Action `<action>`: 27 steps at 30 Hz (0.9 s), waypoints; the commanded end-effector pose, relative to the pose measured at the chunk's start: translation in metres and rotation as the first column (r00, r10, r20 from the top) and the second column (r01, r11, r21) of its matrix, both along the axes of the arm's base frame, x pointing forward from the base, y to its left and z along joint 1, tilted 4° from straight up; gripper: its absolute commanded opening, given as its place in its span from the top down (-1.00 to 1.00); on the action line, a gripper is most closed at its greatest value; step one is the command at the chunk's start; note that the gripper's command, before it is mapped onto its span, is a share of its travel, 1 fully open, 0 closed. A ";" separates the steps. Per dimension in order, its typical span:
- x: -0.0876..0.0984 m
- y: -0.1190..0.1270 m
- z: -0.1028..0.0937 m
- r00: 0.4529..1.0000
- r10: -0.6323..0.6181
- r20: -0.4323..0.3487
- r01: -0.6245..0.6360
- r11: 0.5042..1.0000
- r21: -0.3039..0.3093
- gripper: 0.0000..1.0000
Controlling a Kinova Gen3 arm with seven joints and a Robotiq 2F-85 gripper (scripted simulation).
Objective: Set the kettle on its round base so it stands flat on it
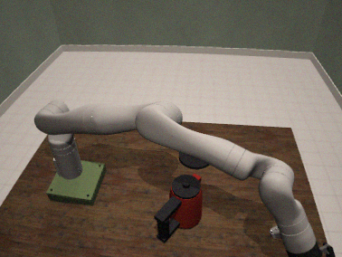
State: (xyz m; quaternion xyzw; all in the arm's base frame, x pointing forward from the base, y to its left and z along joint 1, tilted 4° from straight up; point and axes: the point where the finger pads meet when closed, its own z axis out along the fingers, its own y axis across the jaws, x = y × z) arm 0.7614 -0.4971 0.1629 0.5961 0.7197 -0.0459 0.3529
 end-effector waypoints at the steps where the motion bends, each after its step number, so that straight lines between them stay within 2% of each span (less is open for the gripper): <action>1: 0.001 0.000 0.003 1.000 0.000 0.004 0.000 1.000 -0.002 -0.59; 27: -0.003 0.020 0.019 0.999 -0.035 0.014 0.035 0.999 0.037 -0.59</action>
